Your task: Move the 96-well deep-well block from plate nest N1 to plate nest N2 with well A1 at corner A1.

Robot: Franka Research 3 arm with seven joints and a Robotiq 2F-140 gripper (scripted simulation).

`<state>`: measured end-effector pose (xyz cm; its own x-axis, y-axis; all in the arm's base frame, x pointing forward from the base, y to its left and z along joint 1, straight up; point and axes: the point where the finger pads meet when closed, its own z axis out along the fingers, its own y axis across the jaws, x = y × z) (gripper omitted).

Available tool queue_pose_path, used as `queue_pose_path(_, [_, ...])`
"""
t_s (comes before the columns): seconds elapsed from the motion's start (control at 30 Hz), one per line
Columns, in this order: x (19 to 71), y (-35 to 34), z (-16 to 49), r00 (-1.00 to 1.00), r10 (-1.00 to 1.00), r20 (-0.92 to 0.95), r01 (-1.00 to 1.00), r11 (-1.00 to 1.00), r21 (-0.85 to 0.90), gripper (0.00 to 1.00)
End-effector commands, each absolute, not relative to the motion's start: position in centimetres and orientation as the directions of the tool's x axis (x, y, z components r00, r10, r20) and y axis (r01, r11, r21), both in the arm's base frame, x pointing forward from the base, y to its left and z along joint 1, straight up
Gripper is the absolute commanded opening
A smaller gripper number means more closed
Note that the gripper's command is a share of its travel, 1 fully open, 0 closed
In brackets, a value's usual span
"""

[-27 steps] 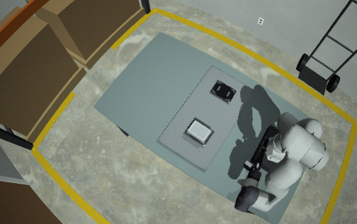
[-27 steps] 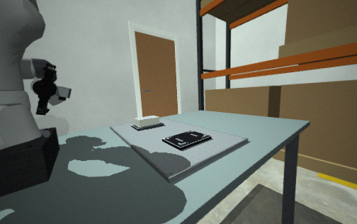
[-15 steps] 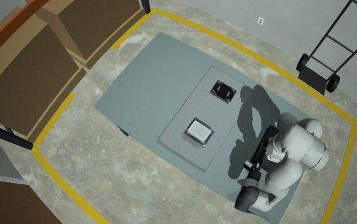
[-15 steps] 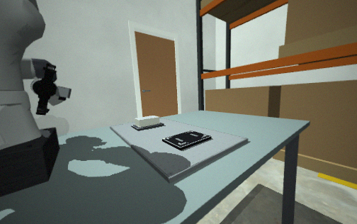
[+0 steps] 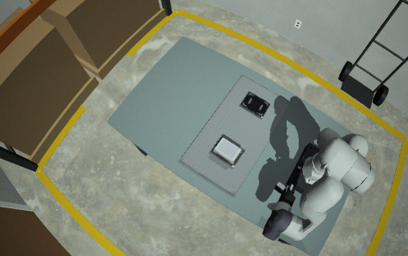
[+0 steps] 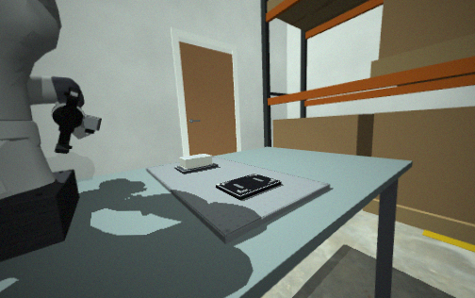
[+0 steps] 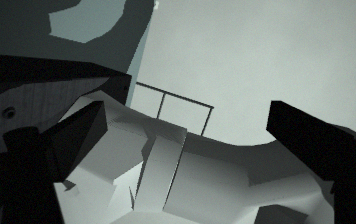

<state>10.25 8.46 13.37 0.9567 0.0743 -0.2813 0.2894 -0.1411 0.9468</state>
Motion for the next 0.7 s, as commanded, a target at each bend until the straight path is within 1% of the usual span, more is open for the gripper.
queue_pose_path(0.0, [10.9,9.2,11.7,0.943,0.053,-0.327,0.331,-0.223,0.917,1.0])
queue_pose_path(0.37, [12.4,11.2,8.1,0.92,0.009,-0.392,0.359,-0.419,0.834,1.0])
queue_pose_path(0.67, [14.9,13.4,5.1,0.904,-0.006,-0.427,0.341,-0.591,0.731,1.0])
